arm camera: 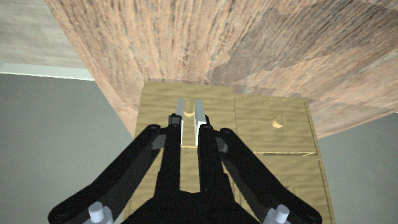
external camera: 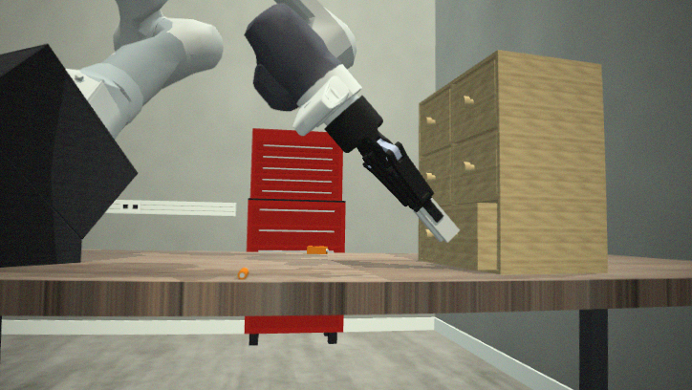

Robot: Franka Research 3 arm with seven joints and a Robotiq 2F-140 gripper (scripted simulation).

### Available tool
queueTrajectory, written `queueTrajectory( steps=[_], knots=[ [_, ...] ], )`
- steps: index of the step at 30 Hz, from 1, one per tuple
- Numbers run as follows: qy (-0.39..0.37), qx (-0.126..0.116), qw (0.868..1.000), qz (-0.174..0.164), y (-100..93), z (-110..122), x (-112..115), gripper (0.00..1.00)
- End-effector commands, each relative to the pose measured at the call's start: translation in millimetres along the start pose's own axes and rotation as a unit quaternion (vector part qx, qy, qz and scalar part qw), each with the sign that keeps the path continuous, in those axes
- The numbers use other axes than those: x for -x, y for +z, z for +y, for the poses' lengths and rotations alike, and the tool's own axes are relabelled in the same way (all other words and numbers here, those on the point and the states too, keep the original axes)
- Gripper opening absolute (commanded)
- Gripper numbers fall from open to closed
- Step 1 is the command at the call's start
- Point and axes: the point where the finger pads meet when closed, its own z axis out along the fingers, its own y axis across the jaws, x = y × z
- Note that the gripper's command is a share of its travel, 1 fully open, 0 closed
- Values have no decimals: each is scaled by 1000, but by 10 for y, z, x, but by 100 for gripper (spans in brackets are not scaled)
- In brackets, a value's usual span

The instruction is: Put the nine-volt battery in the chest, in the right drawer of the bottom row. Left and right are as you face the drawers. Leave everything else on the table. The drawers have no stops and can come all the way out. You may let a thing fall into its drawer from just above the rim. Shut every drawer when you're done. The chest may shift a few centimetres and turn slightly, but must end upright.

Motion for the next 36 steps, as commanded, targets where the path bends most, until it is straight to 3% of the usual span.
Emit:
queueTrajectory(
  steps=[1,36],
  knots=[
    [-3,-3,1000,1,-45,-22,-54,17],
    [-3,-6,1000,1,-264,-24,-283,17]
  ],
)
